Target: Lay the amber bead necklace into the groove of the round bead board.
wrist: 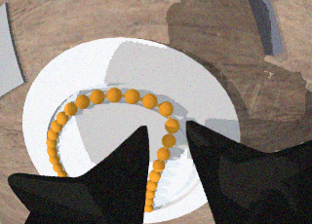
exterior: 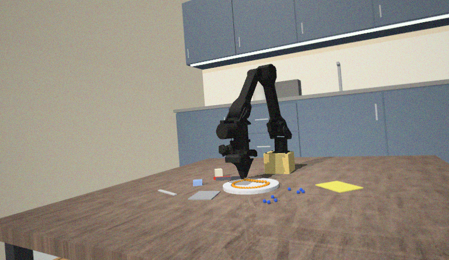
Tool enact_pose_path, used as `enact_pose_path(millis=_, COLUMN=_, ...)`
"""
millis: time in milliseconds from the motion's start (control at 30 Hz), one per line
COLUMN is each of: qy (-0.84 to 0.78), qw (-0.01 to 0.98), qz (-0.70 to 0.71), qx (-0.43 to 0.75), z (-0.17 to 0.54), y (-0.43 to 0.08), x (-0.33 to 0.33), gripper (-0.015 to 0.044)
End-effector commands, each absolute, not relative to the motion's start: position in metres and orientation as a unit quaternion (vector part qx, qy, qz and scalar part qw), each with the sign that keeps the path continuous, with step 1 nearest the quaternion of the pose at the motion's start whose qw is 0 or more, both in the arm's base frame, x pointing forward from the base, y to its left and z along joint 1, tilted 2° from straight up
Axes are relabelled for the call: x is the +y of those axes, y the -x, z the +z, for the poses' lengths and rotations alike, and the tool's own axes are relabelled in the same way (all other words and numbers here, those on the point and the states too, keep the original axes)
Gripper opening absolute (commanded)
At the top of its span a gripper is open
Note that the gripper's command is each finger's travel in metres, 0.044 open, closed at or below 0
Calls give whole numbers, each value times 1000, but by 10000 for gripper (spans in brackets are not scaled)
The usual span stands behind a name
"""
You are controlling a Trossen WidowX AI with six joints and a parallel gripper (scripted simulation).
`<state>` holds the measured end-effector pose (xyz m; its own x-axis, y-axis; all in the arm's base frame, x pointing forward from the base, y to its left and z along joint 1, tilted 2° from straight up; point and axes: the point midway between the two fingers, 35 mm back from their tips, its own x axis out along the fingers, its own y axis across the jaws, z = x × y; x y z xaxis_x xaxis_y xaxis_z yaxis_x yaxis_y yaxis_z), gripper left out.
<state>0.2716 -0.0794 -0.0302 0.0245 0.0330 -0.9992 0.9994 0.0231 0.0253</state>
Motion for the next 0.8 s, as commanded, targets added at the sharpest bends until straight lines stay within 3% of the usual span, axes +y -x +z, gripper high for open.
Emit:
enact_pose_path(millis=0, qy=-507, qw=499, qz=-484, qx=510, z=-38, y=-268, x=-79, gripper=120)
enact_pose_path(millis=167, qy=-507, qw=499, qz=-484, qx=510, z=-39, y=-268, x=-78, gripper=120)
enact_pose_path(millis=333, qy=-508, qw=501, qz=-481, qx=510, z=-37, y=-270, x=-79, gripper=0)
enact_pose_path(millis=767, qy=-508, qw=501, qz=-481, qx=510, z=-37, y=-270, x=-79, gripper=0)
